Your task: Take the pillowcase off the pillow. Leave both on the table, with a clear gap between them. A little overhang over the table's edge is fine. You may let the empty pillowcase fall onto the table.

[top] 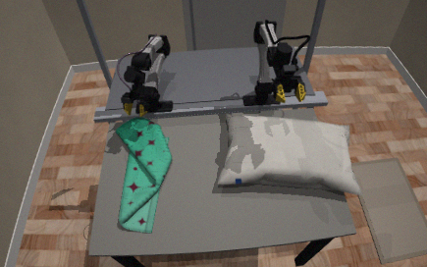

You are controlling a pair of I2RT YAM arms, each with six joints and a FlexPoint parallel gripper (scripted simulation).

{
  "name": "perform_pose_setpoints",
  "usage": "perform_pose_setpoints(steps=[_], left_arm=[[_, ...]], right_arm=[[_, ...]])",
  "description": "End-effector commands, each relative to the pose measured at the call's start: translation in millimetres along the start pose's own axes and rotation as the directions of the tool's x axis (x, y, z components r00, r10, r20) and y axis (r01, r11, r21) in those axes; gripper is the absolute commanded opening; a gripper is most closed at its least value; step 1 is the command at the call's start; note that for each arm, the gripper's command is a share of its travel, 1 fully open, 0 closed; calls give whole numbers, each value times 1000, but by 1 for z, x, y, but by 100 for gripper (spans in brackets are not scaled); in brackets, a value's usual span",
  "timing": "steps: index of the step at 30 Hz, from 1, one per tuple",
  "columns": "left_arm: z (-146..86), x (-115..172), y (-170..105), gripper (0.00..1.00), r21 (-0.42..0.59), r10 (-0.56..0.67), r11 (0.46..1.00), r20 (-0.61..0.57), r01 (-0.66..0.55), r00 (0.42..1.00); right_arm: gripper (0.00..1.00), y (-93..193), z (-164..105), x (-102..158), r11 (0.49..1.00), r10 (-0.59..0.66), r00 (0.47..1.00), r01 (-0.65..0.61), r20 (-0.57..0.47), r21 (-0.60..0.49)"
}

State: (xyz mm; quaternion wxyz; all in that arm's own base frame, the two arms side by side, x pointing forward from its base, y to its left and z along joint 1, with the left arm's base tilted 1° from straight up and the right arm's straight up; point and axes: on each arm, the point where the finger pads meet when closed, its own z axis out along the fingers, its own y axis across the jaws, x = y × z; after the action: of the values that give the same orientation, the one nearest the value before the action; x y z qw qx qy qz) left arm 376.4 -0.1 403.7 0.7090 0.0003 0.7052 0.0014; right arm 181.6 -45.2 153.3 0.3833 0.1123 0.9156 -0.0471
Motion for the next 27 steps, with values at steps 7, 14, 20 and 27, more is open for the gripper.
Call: perform_pose_setpoints(steps=[7,14,20,27], left_arm=[[-4,-6,-1,60,-2,-5,1000,27,5,1000],[-4,-6,-1,60,-2,-5,1000,27,5,1000],[-4,-6,-1,60,-2,-5,1000,27,5,1000],[-4,-6,-1,60,-2,-5,1000,27,5,1000]], right_arm=[[60,1,-15,-16,1000,8,1000,-8,8,-9],[60,1,-22,-23,1000,8,1000,-8,8,-7],[60,1,-28,-29,1000,8,1000,-8,8,-5],[60,1,-36,-37,1000,8,1000,-8,9,-3]])
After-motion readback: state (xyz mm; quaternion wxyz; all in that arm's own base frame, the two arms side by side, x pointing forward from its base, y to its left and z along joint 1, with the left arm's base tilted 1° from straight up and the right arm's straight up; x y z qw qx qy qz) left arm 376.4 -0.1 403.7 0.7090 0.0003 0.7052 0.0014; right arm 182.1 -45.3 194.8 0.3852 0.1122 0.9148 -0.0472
